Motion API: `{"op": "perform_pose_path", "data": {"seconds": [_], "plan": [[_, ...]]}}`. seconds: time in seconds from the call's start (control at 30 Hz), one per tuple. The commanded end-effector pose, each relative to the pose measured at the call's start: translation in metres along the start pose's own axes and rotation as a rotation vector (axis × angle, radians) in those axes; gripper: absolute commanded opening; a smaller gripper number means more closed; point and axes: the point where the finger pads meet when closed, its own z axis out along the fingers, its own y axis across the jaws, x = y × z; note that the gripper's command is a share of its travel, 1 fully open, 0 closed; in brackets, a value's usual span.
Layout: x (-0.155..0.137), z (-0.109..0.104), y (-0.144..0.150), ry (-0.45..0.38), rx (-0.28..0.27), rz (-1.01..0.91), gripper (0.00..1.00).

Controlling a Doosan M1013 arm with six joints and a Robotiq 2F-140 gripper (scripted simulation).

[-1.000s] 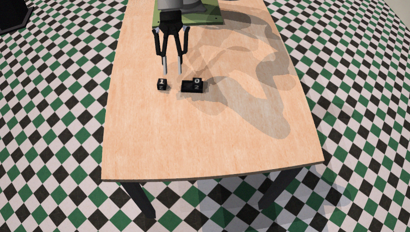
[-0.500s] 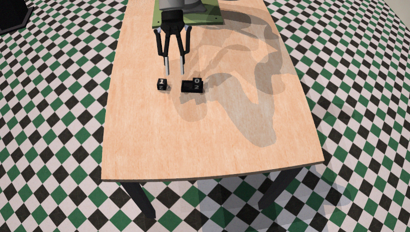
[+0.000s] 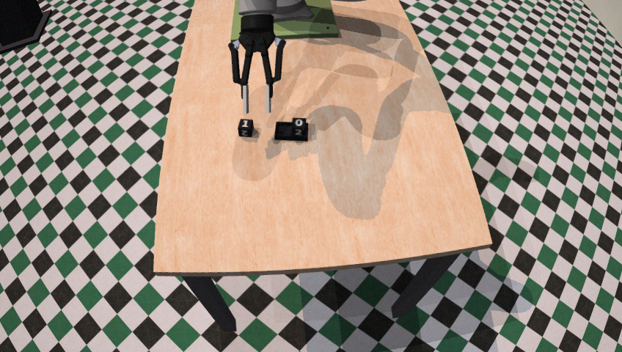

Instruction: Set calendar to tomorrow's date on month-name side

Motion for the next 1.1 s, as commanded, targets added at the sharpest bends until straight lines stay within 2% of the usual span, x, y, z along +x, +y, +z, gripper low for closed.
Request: {"op": "perform_pose_path", "data": {"seconds": [0.0, 0.3, 0.57, 1.07], "plan": [[-0.002, 0.000, 0.007, 0.073, -0.017, -0.004, 0.29], [-0.009, -0.002, 0.022, 0.081, -0.065, -0.005, 0.29], [-0.013, -0.003, 0.029, 0.080, -0.086, -0.005, 0.29], [-0.020, -0.004, 0.033, 0.078, -0.098, -0.005, 0.29]]}}
